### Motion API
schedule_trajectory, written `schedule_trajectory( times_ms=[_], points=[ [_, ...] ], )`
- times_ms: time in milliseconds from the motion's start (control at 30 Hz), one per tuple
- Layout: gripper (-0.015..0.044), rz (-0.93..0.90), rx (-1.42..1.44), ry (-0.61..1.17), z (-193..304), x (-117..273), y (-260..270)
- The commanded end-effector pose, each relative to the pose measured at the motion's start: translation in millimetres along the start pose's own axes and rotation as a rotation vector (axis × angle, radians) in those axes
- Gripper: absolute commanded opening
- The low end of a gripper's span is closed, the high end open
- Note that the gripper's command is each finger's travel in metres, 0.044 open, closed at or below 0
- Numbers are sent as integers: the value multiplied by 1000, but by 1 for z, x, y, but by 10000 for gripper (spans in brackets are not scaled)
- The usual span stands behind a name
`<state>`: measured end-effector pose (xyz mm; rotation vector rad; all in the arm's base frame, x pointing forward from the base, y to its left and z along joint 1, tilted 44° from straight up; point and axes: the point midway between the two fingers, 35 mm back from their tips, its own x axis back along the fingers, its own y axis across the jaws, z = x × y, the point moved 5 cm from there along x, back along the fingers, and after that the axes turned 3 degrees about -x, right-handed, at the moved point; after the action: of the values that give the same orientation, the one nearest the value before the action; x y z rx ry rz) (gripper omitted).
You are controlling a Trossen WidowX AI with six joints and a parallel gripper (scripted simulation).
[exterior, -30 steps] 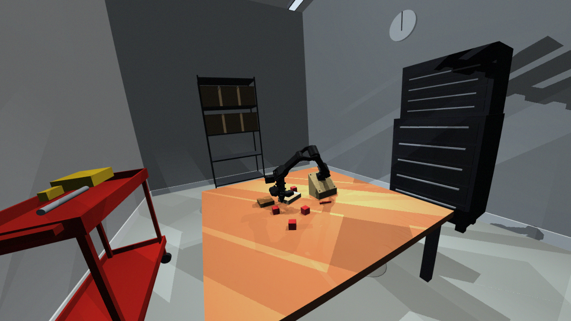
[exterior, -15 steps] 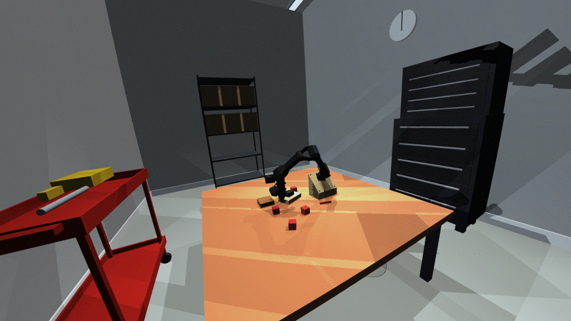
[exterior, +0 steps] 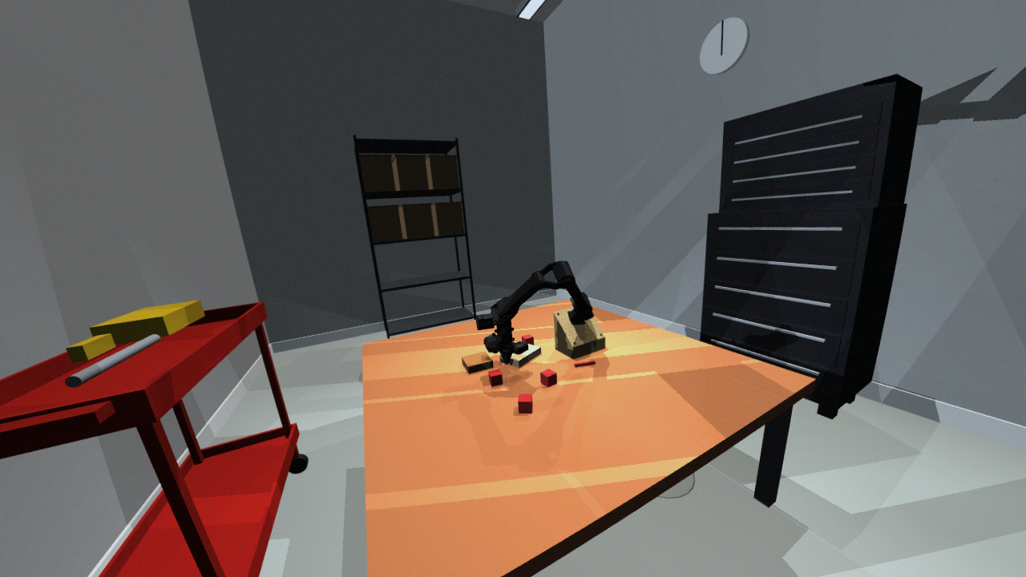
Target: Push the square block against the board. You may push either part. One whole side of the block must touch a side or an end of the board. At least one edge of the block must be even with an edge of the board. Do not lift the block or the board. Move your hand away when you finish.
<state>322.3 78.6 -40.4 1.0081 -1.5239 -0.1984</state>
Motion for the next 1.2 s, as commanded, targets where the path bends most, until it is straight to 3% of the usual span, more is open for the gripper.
schedule_trajectory(
  times_ms=[0, 1167],
  points=[
    [0, -2, -3, 13, 4, -2, 1],
    [0, -2, -2, 12, -18, -2, 1]
  ],
)
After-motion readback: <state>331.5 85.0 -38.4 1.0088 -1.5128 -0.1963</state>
